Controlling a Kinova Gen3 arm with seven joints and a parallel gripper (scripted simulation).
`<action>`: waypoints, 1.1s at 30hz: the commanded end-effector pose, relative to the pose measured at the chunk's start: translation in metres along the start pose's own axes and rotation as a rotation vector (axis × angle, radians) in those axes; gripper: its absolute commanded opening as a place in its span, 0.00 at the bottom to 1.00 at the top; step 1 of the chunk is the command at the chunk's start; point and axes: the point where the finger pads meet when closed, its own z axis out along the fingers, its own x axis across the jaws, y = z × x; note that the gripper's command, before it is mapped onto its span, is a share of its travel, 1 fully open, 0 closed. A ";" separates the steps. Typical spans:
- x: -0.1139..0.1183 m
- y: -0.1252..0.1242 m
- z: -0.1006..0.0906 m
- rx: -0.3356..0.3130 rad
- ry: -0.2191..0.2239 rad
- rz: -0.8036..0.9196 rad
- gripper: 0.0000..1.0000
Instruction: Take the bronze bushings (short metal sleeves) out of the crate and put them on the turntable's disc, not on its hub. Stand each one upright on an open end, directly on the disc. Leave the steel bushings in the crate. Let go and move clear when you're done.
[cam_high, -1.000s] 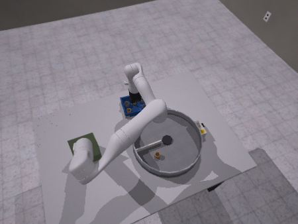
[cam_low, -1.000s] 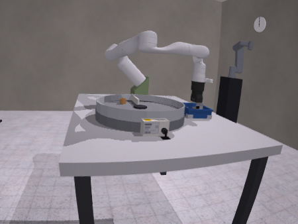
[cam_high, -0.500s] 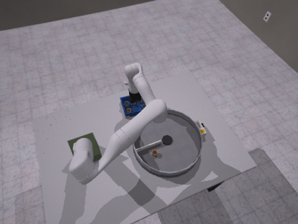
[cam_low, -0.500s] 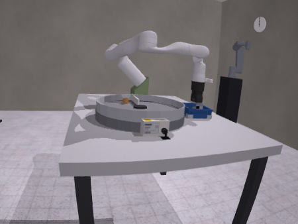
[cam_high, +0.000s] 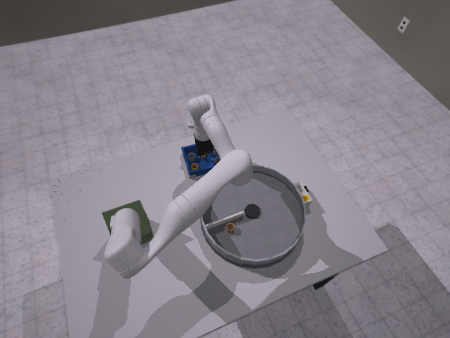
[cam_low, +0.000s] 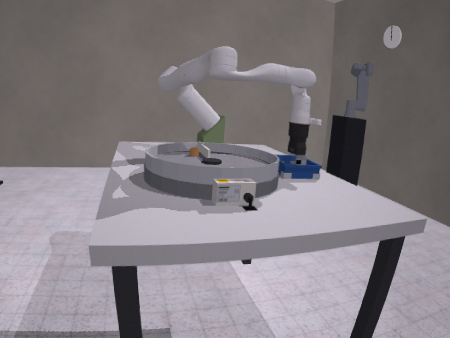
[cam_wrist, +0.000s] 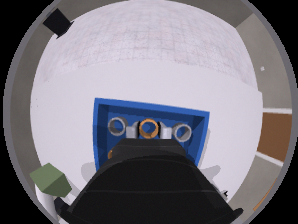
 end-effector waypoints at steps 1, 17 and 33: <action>0.000 0.000 0.002 0.002 0.001 0.003 0.00; 0.001 0.000 -0.008 0.002 0.001 -0.001 0.00; 0.002 -0.001 -0.068 0.004 0.002 0.002 0.00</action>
